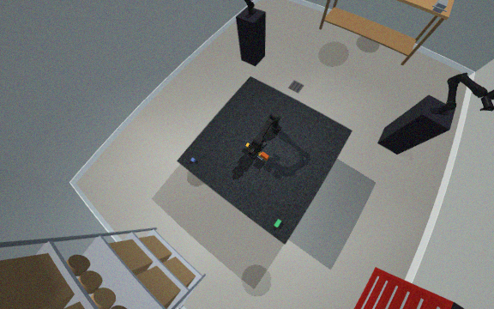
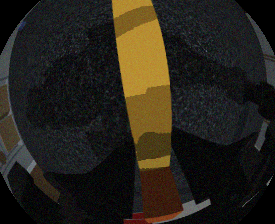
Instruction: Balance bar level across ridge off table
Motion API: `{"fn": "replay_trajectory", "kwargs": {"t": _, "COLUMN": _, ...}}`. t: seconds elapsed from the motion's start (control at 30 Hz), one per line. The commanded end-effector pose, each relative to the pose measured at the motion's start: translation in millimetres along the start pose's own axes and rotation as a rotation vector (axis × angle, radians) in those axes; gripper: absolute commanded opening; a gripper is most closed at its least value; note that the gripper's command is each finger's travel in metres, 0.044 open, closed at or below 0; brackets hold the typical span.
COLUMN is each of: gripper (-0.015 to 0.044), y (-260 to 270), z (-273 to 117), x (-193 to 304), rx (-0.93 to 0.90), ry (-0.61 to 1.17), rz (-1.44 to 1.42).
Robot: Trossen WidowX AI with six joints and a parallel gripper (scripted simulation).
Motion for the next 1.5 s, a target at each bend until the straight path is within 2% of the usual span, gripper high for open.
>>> {"fn": "replay_trajectory", "kwargs": {"t": 0.0, "gripper": 0.0, "y": 0.0, "z": 0.3, "x": 0.0, "rx": 0.001, "ry": 0.0, "rz": 0.0}}
{"fn": "replay_trajectory", "kwargs": {"t": 0.3, "gripper": 0.0, "y": 0.0, "z": 0.3, "x": 0.0, "rx": 0.001, "ry": 0.0, "rz": 0.0}}
{"fn": "replay_trajectory", "kwargs": {"t": 0.5, "gripper": 0.0157, "y": 0.0, "z": 0.3, "x": 0.0, "rx": 0.001, "ry": 0.0, "rz": 0.0}}
{"fn": "replay_trajectory", "kwargs": {"t": 0.53, "gripper": 0.0167, "y": 0.0, "z": 0.3, "x": 0.0, "rx": 0.001, "ry": 0.0, "rz": 0.0}}
{"fn": "replay_trajectory", "kwargs": {"t": 1.47, "gripper": 0.017, "y": 0.0, "z": 0.3, "x": 0.0, "rx": 0.001, "ry": 0.0, "rz": 0.0}}
Point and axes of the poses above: the point midway between the two fingers, 35 mm back from their tips, its own z axis out along the fingers, its own y axis across the jaws, x = y × z, the point moved 10 cm from there along -z, back along the fingers
